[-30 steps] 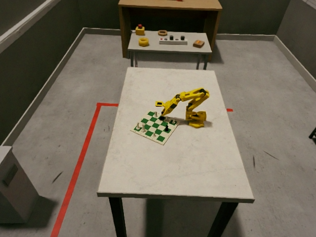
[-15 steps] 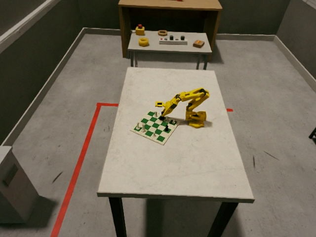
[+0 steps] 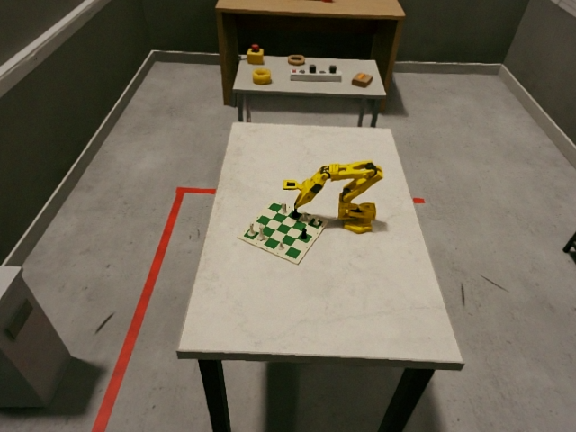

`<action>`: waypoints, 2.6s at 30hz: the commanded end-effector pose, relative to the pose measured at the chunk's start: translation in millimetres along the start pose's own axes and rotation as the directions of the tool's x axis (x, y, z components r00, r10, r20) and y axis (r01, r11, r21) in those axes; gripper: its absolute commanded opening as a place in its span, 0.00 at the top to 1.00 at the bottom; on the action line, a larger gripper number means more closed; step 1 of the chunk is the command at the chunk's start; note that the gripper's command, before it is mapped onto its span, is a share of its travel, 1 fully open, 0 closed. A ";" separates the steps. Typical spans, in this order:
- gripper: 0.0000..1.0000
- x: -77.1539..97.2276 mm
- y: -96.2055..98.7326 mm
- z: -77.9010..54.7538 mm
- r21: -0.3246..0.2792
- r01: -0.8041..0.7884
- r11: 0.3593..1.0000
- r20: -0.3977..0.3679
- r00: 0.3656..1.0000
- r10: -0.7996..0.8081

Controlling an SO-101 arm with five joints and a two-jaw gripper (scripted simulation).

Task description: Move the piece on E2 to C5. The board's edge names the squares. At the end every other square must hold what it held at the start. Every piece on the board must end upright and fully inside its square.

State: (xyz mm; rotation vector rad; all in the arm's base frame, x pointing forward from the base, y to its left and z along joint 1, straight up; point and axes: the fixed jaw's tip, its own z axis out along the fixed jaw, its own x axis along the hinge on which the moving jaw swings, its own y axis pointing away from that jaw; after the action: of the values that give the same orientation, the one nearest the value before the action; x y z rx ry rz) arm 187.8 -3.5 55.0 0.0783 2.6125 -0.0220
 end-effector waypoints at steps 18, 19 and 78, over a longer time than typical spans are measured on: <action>0.88 -22.7 2.3 -39.0 -0.007 0.002 1.000 0.016 1.000 -0.002; 0.88 -22.7 2.3 -39.0 -0.007 0.002 1.000 0.016 1.000 -0.002; 0.60 16.6 -151.1 -66.1 0.370 -0.614 0.697 -0.096 0.721 0.686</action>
State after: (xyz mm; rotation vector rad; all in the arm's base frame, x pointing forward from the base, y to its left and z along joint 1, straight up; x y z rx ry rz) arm 133.1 -150.3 105.5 1.1859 2.6076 -0.1938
